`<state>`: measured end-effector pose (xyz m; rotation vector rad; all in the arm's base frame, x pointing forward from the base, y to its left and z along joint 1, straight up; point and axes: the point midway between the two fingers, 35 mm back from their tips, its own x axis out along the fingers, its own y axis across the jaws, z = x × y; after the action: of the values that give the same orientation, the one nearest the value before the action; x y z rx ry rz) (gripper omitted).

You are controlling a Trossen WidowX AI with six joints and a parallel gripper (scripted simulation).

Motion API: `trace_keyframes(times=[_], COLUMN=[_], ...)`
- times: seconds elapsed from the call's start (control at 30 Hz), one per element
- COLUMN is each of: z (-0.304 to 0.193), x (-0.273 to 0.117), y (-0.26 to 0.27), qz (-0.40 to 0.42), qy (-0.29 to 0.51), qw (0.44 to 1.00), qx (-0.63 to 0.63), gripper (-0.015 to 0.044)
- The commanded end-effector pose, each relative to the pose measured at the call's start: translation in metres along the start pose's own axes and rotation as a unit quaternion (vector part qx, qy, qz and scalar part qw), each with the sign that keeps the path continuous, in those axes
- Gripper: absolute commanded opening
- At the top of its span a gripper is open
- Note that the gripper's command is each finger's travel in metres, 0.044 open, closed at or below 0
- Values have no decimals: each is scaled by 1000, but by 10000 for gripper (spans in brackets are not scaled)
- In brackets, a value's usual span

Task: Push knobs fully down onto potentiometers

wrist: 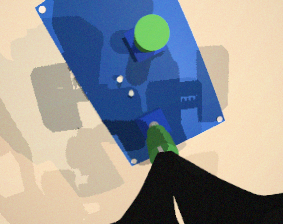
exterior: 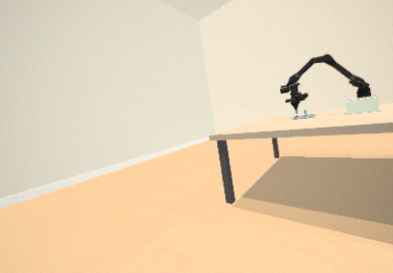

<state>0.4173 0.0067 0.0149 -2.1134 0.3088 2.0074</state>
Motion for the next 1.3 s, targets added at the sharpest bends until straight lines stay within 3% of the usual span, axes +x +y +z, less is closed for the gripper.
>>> trace_keyframes(times=[0.0,1.27], z=[-2,-2], x=[23,27], y=[-1,-1], qz=[1,1], qy=[-6,-6], qw=[1000,1000], qx=[-2,-2], gripper=[0,0])
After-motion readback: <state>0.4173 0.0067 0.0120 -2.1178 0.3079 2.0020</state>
